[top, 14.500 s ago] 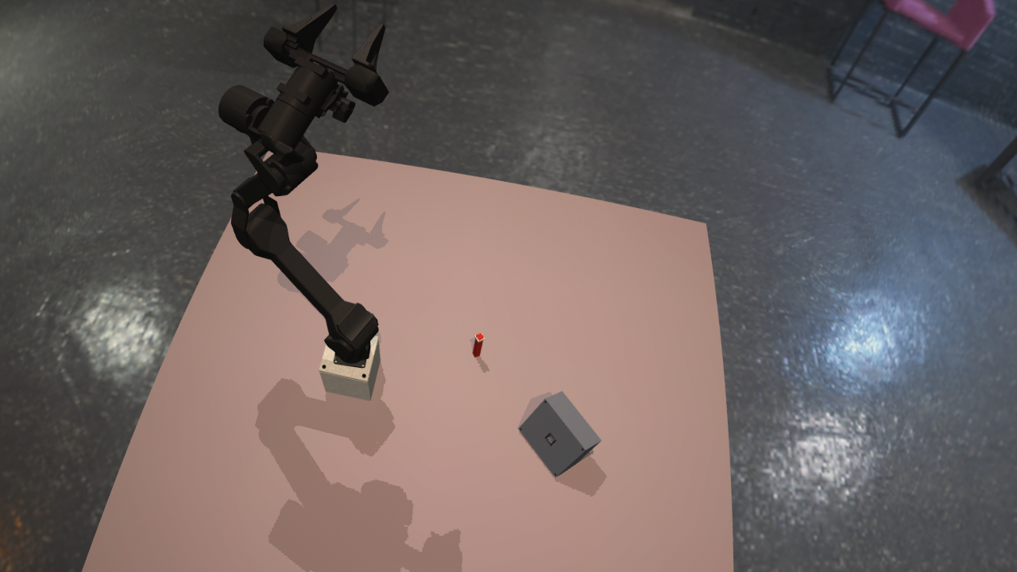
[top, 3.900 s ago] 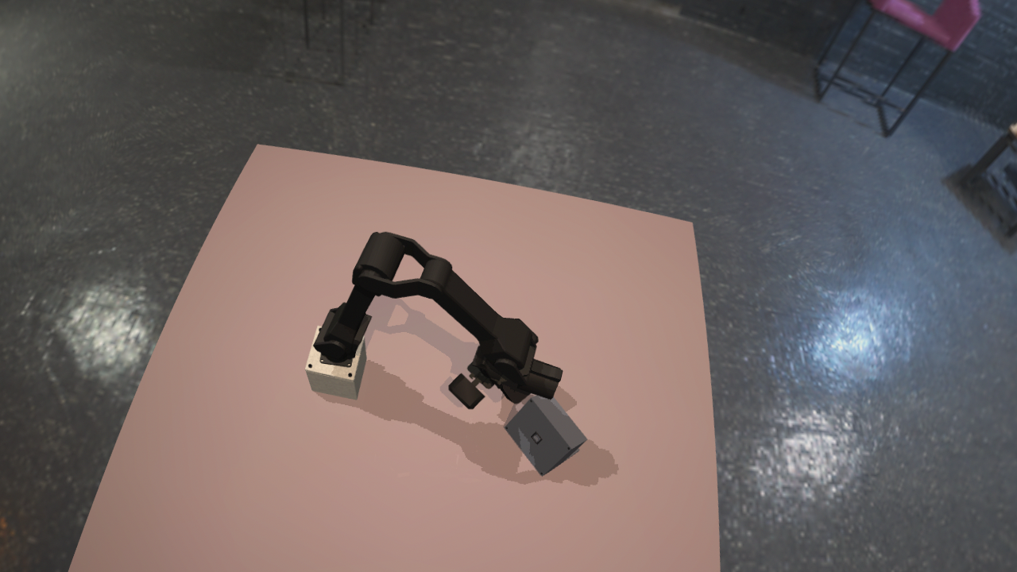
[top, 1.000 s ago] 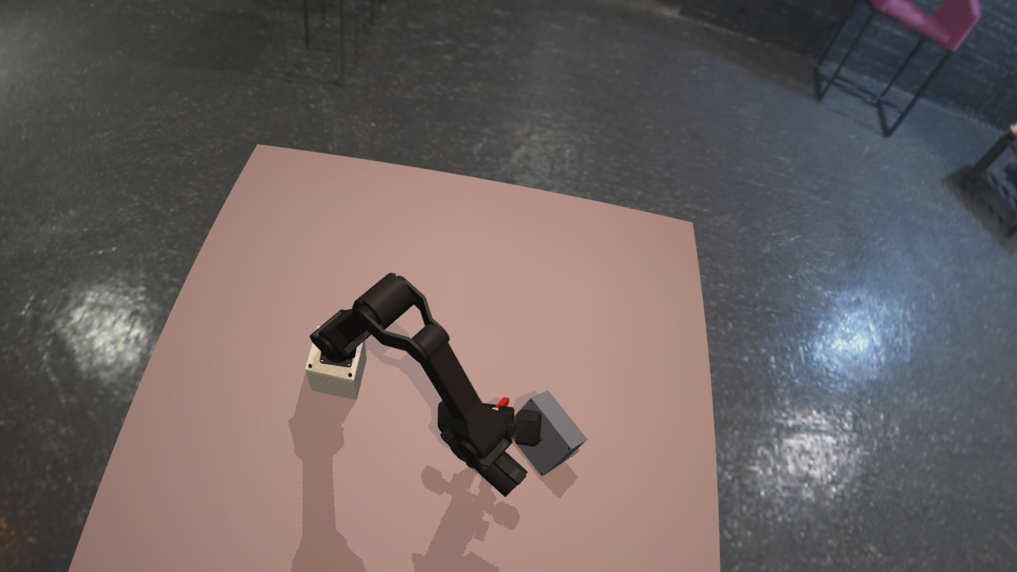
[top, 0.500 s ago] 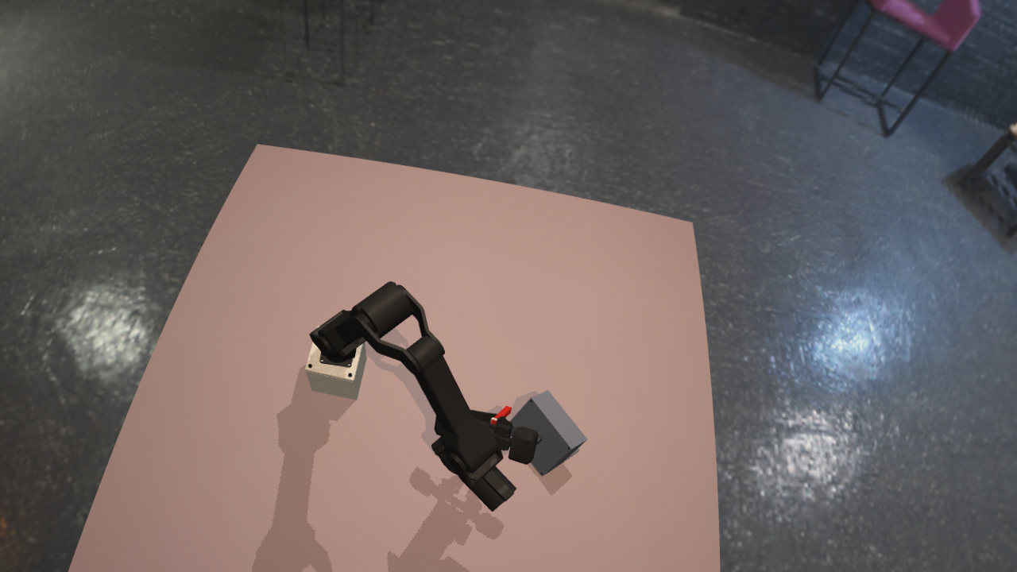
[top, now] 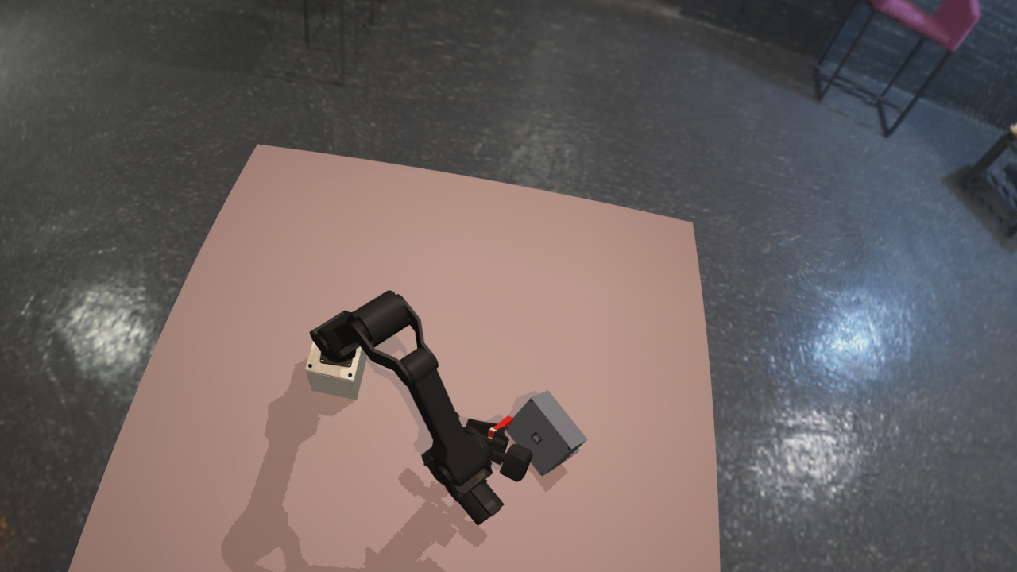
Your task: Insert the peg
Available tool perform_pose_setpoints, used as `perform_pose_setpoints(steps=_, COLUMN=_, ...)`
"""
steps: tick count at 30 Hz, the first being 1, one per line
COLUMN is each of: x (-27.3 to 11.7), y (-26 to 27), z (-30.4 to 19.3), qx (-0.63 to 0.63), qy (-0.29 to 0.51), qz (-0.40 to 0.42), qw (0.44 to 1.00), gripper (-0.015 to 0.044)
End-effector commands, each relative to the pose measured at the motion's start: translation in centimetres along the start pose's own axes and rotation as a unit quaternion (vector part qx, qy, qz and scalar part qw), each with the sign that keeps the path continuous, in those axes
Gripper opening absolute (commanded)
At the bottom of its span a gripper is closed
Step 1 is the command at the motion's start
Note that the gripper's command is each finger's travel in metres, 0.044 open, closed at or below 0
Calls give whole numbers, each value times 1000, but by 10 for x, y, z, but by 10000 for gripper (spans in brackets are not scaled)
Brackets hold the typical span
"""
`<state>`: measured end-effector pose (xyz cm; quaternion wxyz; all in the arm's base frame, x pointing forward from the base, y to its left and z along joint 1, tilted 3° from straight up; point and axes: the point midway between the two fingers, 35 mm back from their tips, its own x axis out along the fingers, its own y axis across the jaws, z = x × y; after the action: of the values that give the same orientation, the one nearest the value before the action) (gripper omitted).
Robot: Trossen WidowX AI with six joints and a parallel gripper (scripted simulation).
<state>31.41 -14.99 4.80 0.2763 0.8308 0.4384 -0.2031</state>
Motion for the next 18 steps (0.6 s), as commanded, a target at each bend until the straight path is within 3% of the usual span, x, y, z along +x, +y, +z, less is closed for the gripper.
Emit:
perform_pose_setpoints(steps=1, x=-6, y=3, z=5, qx=24, qy=8, qz=15, qw=1000, gripper=0)
perform_pose_setpoints(steps=18, x=-27, y=9, z=21, qx=98, qy=32, qz=62, qw=993, gripper=0)
